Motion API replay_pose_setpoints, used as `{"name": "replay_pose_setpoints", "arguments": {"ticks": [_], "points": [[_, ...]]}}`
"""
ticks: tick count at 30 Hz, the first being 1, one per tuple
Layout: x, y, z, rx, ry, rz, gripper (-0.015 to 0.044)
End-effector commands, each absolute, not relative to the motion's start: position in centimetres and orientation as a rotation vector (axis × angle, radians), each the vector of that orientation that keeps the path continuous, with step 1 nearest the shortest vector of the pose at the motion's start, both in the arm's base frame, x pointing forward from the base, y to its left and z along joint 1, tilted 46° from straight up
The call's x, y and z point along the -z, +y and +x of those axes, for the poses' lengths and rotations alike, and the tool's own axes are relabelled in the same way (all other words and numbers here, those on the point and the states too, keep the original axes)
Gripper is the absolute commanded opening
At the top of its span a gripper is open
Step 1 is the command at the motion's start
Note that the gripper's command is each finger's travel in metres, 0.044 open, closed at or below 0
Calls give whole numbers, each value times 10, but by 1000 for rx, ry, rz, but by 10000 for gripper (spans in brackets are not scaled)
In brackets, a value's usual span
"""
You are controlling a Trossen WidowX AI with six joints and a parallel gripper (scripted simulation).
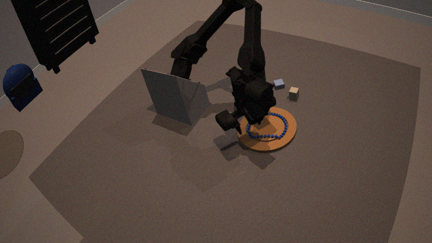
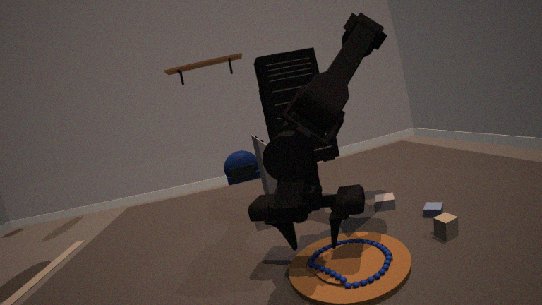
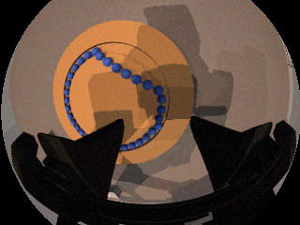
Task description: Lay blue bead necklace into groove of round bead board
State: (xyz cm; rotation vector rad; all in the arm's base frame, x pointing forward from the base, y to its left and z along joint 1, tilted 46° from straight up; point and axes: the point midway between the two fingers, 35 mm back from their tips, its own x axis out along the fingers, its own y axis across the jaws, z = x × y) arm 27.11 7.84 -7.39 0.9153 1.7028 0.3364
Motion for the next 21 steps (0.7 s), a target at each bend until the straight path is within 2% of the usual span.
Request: {"name": "replay_pose_setpoints", "arguments": {"ticks": [1,3,21], "points": [[71,64,287,-648,1552,612,151],[69,58,293,-776,1476,479,120],[80,66,296,-867,1416,381,120]]}}
